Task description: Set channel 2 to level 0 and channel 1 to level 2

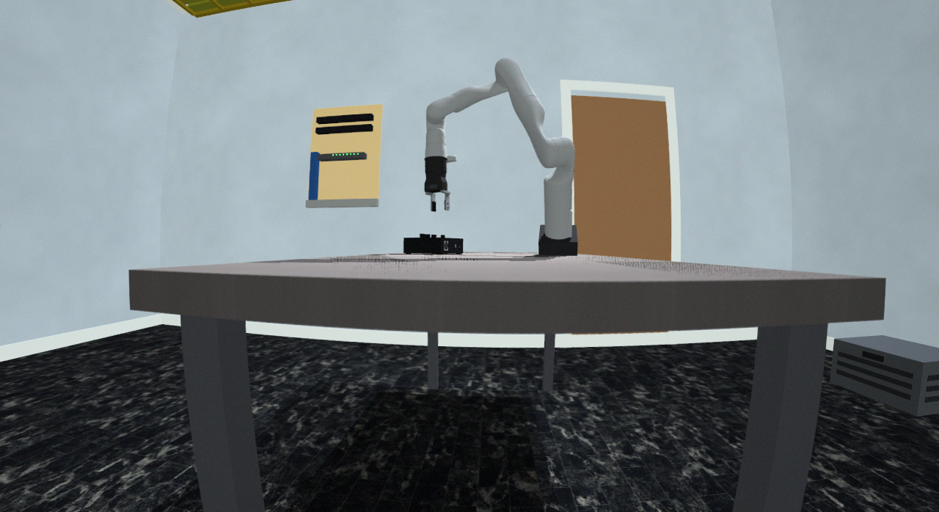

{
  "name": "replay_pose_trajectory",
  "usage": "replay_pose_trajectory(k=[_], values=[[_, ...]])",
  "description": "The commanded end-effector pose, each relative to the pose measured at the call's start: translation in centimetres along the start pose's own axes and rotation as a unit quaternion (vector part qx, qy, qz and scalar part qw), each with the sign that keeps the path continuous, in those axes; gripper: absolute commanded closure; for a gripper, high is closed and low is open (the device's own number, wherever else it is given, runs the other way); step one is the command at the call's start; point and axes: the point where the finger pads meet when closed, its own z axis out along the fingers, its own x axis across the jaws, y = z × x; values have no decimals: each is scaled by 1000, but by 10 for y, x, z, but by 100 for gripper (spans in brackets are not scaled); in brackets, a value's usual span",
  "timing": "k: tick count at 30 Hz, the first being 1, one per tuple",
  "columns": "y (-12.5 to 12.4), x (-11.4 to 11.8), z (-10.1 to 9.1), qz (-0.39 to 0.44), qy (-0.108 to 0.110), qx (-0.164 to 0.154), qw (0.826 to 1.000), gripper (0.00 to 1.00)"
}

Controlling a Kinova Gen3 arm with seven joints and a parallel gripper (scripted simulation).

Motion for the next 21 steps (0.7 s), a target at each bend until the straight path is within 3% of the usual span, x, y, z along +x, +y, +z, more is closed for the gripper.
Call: replay_pose_trajectory(k=[1,9,15,17,21], values=[[0,1,3,21,0,2,1000,0],[-12,7,19,205,5,1,979,0],[-21,9,31,346,4,1,938,0],[-21,9,31,346,4,1,938,0],[-27,9,37,432,1,0,902,0]])
